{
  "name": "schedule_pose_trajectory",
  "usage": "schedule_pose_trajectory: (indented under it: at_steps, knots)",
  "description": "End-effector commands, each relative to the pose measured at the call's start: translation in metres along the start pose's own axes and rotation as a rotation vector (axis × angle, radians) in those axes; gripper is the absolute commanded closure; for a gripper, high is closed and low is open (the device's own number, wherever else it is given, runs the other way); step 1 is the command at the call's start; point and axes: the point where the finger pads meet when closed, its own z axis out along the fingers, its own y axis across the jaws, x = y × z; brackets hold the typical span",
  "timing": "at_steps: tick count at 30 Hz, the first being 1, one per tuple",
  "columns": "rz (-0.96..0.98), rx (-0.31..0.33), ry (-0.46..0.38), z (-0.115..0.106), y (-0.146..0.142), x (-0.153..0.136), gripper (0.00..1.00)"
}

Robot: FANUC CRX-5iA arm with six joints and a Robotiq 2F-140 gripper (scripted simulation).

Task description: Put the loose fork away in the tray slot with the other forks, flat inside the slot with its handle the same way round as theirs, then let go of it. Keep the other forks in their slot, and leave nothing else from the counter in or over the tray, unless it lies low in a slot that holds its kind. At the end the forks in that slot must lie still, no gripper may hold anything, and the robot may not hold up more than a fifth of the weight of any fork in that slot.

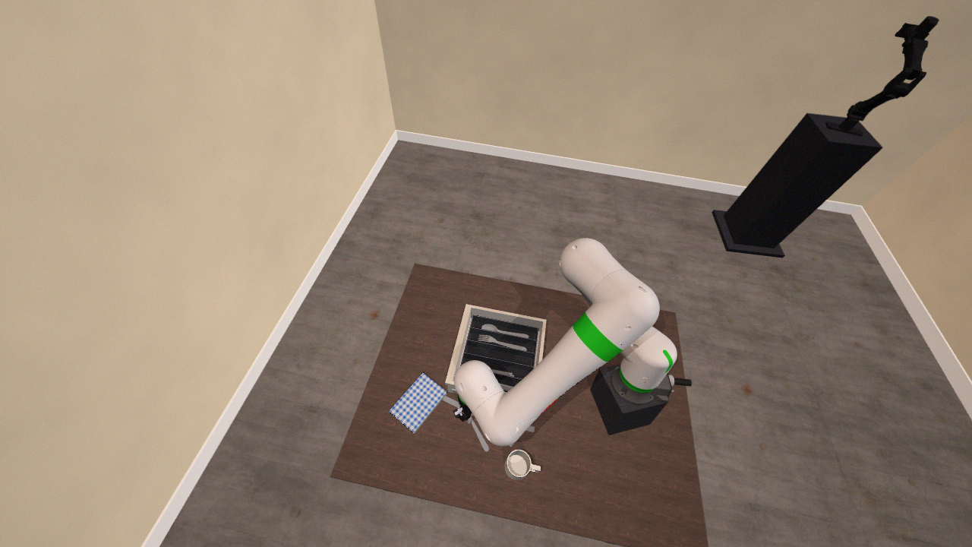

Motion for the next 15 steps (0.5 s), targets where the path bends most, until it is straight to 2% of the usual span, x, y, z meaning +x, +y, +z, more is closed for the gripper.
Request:
schedule_pose_trajectory:
  at_steps: [1,15]
  knots:
    - [0.000,0.000,0.000,0.0029,-0.0002,0.0001,0.84]
    - [0.000,0.000,0.000,0.0090,-0.0003,0.0001,0.84]
